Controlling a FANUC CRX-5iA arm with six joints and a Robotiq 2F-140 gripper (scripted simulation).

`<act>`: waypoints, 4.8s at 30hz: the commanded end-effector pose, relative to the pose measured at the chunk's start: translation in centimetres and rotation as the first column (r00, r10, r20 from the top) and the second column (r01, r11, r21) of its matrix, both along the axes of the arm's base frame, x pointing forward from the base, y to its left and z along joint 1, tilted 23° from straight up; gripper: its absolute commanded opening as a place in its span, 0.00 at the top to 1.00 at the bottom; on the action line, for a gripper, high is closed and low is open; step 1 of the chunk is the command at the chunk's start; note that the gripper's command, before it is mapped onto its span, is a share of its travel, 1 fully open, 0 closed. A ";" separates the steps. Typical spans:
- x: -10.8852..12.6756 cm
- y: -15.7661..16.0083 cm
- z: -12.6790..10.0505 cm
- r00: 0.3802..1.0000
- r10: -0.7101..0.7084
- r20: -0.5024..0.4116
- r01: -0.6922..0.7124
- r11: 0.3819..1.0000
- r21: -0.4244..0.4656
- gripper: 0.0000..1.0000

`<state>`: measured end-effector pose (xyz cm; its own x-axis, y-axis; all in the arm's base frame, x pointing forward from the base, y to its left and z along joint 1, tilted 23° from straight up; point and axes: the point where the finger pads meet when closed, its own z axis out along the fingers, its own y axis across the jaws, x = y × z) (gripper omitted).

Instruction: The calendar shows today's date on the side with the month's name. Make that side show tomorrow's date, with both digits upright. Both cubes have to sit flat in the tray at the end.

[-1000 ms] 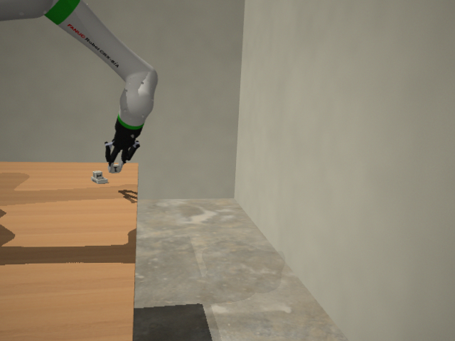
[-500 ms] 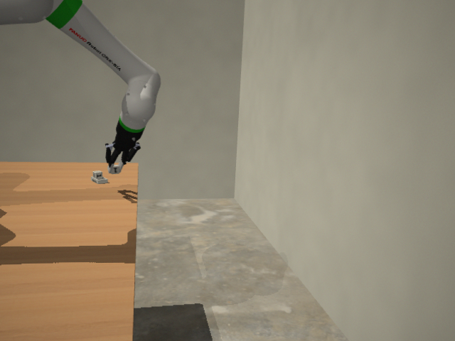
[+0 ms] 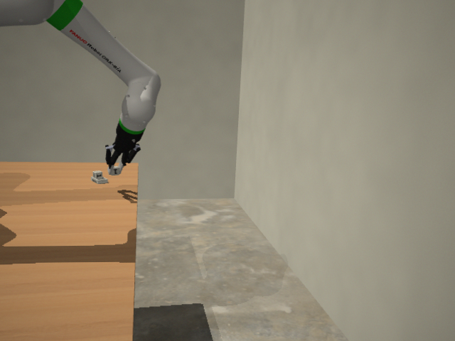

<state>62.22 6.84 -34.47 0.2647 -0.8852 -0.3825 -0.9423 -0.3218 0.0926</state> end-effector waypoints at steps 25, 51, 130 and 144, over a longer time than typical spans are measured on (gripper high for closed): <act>0.2 -1.4 -3.3 1.000 0.000 0.000 0.000 1.000 0.000 0.75; 0.3 -2.2 -5.3 1.000 0.000 0.000 0.000 1.000 0.000 0.75; 0.3 -2.5 -5.8 1.000 0.000 0.000 0.000 1.000 0.000 0.75; 0.3 -2.5 -5.8 1.000 0.000 0.000 0.000 1.000 0.000 0.75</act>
